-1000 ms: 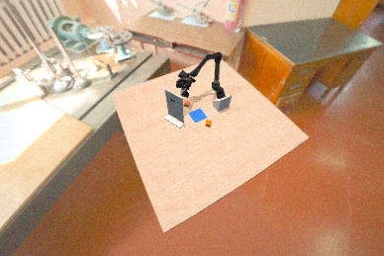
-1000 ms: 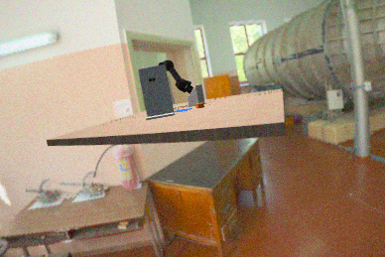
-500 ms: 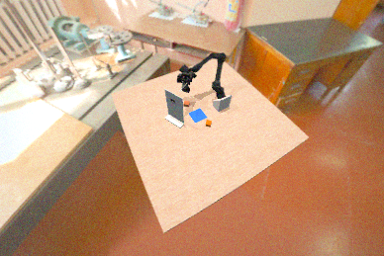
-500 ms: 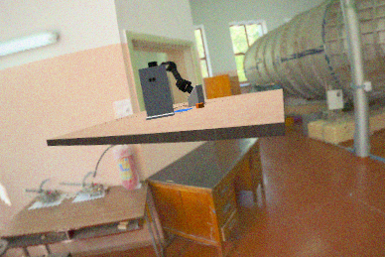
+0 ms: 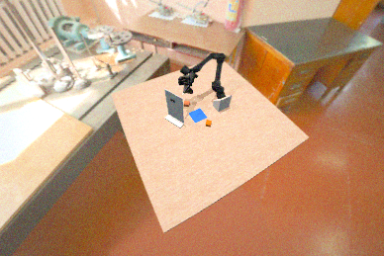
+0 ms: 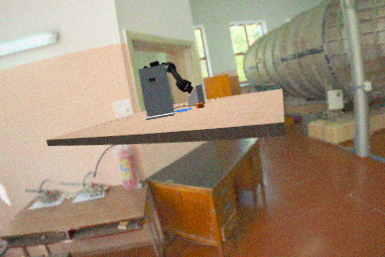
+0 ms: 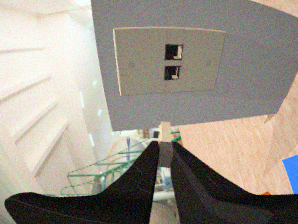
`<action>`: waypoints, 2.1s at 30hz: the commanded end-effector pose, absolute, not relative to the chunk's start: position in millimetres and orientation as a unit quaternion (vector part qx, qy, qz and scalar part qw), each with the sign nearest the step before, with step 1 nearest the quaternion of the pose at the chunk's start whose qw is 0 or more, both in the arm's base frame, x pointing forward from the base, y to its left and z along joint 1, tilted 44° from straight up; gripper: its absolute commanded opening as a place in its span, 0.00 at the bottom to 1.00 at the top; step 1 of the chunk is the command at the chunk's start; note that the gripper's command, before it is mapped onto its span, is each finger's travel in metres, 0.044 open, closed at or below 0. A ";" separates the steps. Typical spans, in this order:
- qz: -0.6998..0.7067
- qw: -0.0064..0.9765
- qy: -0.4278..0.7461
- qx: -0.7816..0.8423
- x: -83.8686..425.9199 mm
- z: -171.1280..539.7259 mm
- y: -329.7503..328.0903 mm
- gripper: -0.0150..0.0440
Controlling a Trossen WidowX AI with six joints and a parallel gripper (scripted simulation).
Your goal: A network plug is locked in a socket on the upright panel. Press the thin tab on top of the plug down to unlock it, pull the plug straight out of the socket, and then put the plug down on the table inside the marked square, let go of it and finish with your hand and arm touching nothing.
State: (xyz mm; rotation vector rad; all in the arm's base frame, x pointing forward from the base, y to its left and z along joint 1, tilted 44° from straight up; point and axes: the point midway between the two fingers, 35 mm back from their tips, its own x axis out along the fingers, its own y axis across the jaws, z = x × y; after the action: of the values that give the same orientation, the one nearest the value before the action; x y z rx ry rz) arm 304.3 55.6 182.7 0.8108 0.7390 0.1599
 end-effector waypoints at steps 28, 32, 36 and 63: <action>-0.273 0.793 0.362 0.406 273.6 40.8 43.7 0.25; -0.308 0.794 0.341 0.398 265.6 30.0 39.2 0.25; -0.340 0.796 0.316 0.389 257.4 21.4 34.2 0.25; -0.411 0.822 0.181 0.351 227.9 3.1 10.0 0.25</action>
State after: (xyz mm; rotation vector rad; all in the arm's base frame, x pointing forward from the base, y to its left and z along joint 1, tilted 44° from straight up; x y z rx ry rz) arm 228.7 13.1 5.9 0.7536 0.3856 -0.8686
